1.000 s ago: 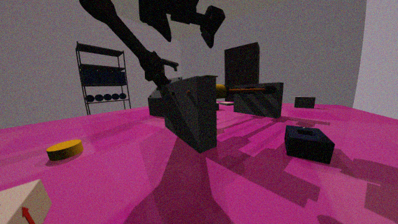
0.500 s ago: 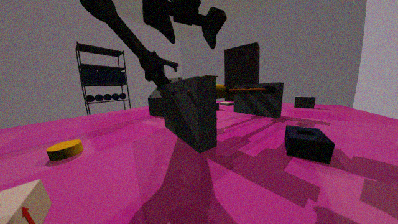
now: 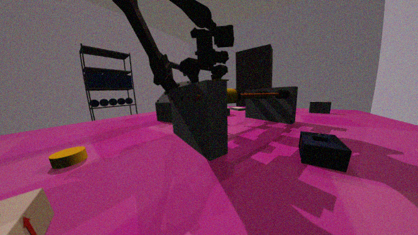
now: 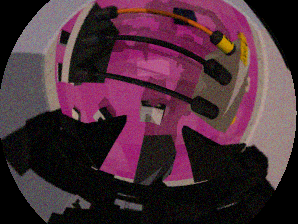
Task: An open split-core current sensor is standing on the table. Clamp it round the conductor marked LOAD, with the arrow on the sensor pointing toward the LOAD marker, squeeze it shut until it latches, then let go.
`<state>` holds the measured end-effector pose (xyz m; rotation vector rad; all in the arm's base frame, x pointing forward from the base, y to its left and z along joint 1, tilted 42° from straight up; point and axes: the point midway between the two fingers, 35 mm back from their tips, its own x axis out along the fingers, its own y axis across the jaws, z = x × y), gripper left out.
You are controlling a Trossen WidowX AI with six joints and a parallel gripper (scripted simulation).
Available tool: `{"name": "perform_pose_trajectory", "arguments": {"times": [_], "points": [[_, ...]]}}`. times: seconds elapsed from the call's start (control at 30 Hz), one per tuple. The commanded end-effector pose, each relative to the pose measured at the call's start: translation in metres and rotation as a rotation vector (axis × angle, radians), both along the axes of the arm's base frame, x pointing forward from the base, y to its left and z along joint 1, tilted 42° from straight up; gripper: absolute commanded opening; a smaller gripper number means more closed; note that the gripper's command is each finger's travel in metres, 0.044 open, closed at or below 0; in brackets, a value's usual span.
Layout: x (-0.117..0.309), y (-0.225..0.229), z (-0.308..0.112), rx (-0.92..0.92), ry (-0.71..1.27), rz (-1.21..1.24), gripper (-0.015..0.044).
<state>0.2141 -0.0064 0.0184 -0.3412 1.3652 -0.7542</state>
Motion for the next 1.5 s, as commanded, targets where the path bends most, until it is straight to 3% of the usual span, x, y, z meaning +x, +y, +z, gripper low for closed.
{"name": "perform_pose_trajectory", "arguments": {"times": [0.0, 1.4, 1.47], "points": [[-0.008, 0.001, -0.006, 0.001, 0.018, -0.017, 0.0440], [-0.009, -0.039, -0.050, -0.002, 0.018, -0.017, 0.0440], [-0.006, -0.036, -0.048, 0.005, 0.008, -0.021, 0.0387]]}}
